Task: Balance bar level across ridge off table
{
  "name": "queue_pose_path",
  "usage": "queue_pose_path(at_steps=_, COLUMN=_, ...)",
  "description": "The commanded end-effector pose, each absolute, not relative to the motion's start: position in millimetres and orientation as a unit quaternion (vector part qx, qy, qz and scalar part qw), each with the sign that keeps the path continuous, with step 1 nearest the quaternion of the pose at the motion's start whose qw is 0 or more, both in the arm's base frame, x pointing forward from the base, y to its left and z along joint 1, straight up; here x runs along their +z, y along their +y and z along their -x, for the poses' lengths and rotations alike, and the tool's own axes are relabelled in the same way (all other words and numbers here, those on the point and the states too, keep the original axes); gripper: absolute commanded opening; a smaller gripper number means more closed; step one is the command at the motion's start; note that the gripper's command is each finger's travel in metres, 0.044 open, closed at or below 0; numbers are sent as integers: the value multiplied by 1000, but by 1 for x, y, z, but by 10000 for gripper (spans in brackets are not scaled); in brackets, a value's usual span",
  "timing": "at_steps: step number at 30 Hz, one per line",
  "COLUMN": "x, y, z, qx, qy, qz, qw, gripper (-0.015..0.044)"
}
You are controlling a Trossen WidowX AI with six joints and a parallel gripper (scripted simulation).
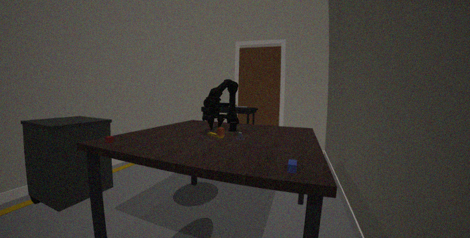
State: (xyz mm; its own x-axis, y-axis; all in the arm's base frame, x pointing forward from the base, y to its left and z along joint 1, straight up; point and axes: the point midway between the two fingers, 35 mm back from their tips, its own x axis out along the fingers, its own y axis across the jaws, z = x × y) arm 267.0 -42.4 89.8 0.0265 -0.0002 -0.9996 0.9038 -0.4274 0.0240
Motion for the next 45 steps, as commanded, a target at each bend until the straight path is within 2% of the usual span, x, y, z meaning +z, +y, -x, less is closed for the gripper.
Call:
queue_pose_path(at_steps=1, x=72, y=-43, z=-264, qx=-592, qy=371, qz=-605, qw=382, gripper=315)
queue_pose_path(at_steps=37, x=46, y=-43, z=-265, qx=-592, qy=371, qz=-605, qw=382, gripper=315)
queue_pose_path(at_steps=44, x=47, y=-42, z=-265, qx=-590, qy=374, qz=-604, qw=382, gripper=131)
queue_pose_path(at_steps=45, x=47, y=-42, z=-265, qx=-590, qy=374, qz=-604, qw=382, gripper=125)
